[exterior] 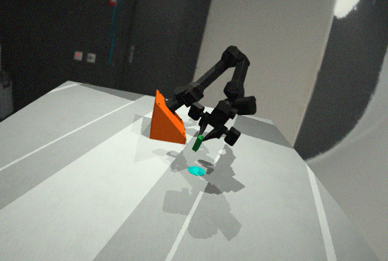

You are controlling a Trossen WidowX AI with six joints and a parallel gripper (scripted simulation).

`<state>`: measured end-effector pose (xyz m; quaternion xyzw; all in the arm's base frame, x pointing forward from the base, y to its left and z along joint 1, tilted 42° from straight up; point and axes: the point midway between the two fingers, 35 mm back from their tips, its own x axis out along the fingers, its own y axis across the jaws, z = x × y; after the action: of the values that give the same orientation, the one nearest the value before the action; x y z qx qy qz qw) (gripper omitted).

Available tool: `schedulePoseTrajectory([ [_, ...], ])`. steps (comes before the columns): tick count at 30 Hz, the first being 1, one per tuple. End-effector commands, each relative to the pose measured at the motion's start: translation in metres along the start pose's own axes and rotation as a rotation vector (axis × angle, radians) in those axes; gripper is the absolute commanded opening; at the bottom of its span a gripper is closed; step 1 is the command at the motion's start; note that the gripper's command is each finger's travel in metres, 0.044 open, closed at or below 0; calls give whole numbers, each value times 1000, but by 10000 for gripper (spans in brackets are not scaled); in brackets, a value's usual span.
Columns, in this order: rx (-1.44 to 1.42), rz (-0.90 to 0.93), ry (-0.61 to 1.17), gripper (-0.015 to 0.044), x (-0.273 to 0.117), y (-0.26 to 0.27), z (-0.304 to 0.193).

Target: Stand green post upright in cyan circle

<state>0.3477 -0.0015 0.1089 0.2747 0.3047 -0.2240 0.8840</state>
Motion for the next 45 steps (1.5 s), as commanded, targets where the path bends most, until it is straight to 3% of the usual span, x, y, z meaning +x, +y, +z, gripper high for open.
schedulePoseTrajectory([
  [1, 16, 6, -31, 23, -3, -1, -1],
  [45, 214, 97, -302, 23, -33, -5, 3],
])
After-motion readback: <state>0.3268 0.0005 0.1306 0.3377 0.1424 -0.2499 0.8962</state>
